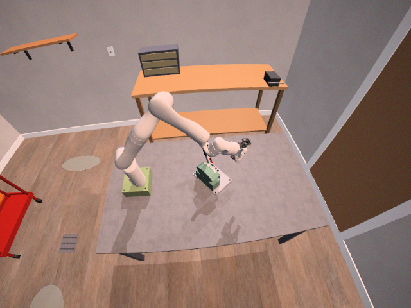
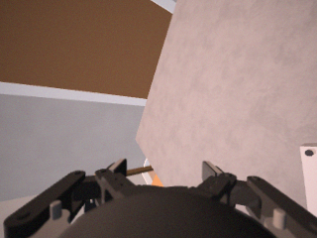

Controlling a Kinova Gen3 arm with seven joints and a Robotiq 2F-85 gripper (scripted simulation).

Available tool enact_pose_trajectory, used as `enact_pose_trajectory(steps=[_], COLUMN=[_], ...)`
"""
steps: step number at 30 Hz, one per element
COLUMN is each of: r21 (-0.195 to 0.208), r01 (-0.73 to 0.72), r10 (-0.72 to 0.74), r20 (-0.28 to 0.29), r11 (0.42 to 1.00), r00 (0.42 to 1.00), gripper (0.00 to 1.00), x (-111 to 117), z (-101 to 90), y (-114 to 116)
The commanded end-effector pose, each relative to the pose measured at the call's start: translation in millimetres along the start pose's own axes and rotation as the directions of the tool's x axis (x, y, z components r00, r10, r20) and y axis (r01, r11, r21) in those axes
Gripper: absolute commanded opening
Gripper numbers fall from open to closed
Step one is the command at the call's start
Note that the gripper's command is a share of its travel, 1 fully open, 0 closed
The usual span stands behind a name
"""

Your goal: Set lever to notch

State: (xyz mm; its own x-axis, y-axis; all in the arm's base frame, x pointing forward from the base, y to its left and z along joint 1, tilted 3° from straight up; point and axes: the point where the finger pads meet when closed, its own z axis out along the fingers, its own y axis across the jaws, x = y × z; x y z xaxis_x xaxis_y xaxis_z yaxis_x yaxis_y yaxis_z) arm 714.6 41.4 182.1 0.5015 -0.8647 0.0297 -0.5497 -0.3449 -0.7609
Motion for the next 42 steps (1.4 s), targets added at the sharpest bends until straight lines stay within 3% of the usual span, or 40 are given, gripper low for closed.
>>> enact_pose_trajectory(steps=[1, 3, 10, 11, 19, 20, 27, 28, 42], r21=[0.008, 0.000, -0.004, -0.013, -0.016, -0.027, -0.029, -0.042, -0.060], r01=[0.005, 0.017, 0.013, 0.026, 0.022, 0.034, 0.043, 0.043, 0.064], r10=[-0.005, -0.017, -0.013, -0.025, -0.021, -0.032, -0.040, -0.038, -0.055], r20=[0.014, 0.039, 0.039, 0.063, 0.063, 0.087, 0.088, 0.111, 0.135], r11=[1.000, 1.000, 1.000, 1.000, 1.000, 0.999, 0.999, 0.998, 0.996], r00=[1.000, 0.999, 0.999, 0.998, 0.998, 0.996, 0.995, 0.993, 0.989], gripper=[1.00, 1.00, 1.00, 1.00, 1.00, 1.00, 1.00, 1.00, 1.00], x=[-6, -18, -18, -30, -30, -41, -42, -53, -65], z=[-0.9, -1.3, -1.5, -2.2, -2.4, -3.4, -3.6, -5.0, -7.2], y=[-7, -13, -10, -15, -13, -17, -15, -19, -17])
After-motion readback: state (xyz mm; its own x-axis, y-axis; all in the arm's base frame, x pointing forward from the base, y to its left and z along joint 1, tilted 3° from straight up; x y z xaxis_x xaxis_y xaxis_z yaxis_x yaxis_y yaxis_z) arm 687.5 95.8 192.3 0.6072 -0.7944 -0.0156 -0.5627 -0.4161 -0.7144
